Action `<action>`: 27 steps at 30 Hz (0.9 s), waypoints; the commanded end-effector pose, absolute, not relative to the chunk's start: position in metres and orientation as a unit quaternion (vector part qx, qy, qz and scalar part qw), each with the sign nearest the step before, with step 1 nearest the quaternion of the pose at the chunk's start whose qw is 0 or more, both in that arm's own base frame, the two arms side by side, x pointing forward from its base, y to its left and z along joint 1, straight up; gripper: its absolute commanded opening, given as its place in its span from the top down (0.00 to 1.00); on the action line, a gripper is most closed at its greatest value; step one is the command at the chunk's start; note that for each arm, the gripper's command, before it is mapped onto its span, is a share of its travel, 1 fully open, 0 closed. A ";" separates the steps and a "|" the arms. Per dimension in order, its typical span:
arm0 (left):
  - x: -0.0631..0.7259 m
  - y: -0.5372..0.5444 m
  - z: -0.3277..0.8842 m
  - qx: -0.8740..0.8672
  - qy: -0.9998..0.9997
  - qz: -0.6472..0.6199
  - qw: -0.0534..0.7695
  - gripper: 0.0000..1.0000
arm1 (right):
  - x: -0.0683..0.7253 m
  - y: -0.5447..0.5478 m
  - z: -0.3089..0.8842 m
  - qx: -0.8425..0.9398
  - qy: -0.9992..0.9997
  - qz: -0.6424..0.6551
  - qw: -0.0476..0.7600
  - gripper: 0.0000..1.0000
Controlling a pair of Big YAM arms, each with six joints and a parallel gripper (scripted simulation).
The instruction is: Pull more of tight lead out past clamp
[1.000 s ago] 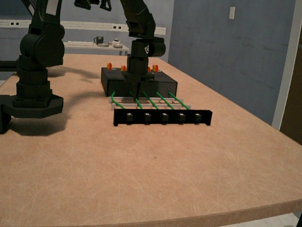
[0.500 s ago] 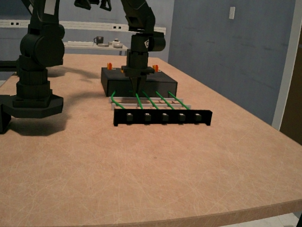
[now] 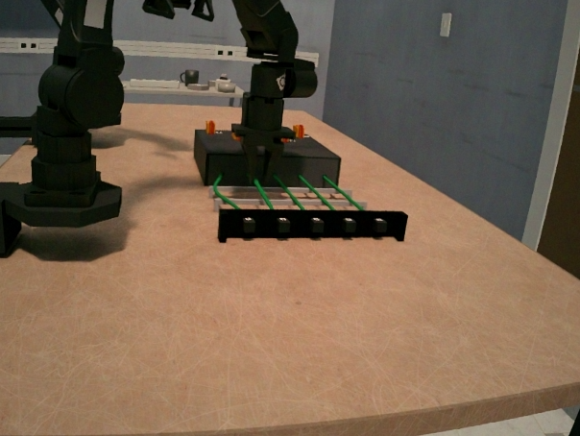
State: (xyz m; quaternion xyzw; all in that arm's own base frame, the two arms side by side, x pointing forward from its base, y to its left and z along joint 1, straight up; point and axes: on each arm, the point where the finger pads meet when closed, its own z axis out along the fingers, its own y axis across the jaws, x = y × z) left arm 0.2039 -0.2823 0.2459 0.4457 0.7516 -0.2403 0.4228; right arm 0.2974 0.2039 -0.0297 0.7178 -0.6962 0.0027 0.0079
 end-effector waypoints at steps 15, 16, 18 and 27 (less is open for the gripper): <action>0.205 -0.284 0.253 0.439 0.750 -0.246 0.429 0.00 | 0.302 0.206 0.037 0.500 -0.853 -0.044 -0.144 0.00; 0.205 -0.284 0.253 0.439 0.750 -0.246 0.429 0.00 | 0.302 0.206 0.042 0.483 -0.860 -0.049 -0.156 0.00; 0.205 -0.284 0.253 0.439 0.750 -0.246 0.429 0.00 | 0.300 0.207 0.052 0.451 -0.873 -0.059 -0.178 0.00; 0.205 -0.284 0.253 0.439 0.750 -0.246 0.429 0.00 | 0.295 0.210 0.090 0.319 -0.907 -0.094 -0.258 0.00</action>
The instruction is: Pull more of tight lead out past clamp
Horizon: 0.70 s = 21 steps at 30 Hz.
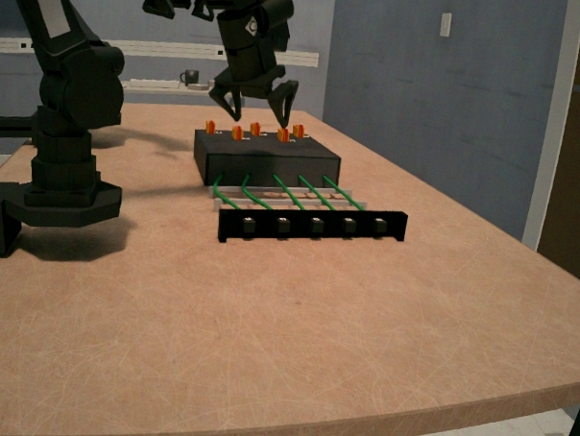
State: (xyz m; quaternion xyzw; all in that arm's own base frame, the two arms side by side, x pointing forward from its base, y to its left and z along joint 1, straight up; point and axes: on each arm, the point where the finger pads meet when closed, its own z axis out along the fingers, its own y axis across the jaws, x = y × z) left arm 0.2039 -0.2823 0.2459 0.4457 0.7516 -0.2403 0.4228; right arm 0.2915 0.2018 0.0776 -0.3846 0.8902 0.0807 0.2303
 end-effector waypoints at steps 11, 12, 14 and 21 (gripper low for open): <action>0.205 -0.284 0.253 0.439 0.750 -0.246 0.429 0.00 | 0.300 0.212 0.114 -0.288 0.904 0.091 0.304 0.00; 0.205 -0.284 0.253 0.439 0.750 -0.246 0.429 0.00 | 0.301 0.211 0.114 -0.286 0.904 0.091 0.304 0.00; 0.205 -0.284 0.253 0.439 0.750 -0.246 0.429 0.00 | 0.302 0.210 0.114 -0.284 0.905 0.091 0.304 0.00; 0.205 -0.284 0.253 0.439 0.750 -0.246 0.429 0.00 | 0.302 0.210 0.114 -0.284 0.905 0.091 0.304 0.00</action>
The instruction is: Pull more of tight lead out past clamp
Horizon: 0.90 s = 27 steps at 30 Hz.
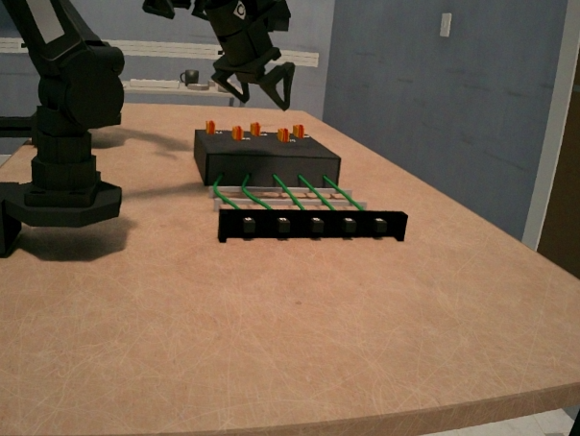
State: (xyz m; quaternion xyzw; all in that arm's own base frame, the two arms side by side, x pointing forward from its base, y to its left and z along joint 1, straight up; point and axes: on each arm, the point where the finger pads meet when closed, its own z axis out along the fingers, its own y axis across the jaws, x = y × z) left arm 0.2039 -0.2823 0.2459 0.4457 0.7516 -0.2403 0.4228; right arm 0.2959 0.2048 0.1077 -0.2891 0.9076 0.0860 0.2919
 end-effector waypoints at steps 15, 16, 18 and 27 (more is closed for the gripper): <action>0.212 -0.287 0.258 0.376 0.766 -0.236 0.464 0.00 | 0.331 0.210 0.064 -0.521 0.830 0.041 0.195 0.68; 0.211 -0.286 0.253 0.376 0.768 -0.235 0.462 0.00 | 0.333 0.210 0.059 -0.539 0.821 0.038 0.184 0.68; 0.209 -0.286 0.248 0.381 0.767 -0.228 0.463 0.00 | 0.339 0.211 0.045 -0.582 0.798 0.033 0.152 0.68; 0.214 -0.285 0.255 0.376 0.766 -0.226 0.470 0.00 | 0.352 0.219 -0.007 -0.711 0.702 0.009 0.042 0.68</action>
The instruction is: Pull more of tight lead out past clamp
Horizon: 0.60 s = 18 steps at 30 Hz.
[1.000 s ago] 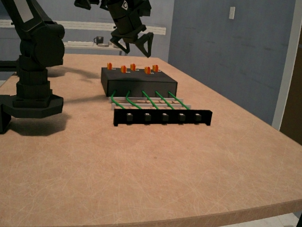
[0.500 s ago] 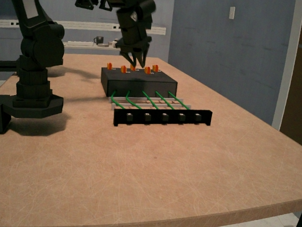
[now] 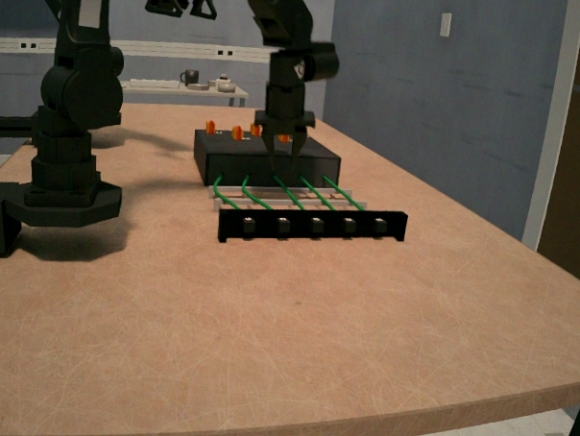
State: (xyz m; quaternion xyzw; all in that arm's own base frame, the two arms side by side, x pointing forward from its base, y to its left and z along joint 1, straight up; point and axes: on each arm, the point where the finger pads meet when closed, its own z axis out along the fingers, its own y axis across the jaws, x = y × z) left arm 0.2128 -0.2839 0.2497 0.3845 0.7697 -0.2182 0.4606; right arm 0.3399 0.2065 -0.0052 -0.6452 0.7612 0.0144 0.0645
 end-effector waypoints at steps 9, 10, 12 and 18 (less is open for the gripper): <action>0.214 -0.285 0.255 0.376 0.766 -0.226 0.470 0.00 | 0.361 0.219 -0.025 -0.729 0.684 -0.005 0.001 0.68; 0.214 -0.285 0.255 0.376 0.766 -0.226 0.470 0.00 | 0.361 0.218 -0.025 -0.726 0.687 -0.005 0.001 0.68; 0.214 -0.285 0.255 0.376 0.766 -0.226 0.470 0.00 | 0.362 0.217 -0.025 -0.723 0.691 -0.005 0.001 0.68; 0.214 -0.285 0.256 0.377 0.768 -0.224 0.466 0.00 | 0.368 0.221 -0.034 -0.723 0.691 -0.007 0.010 0.68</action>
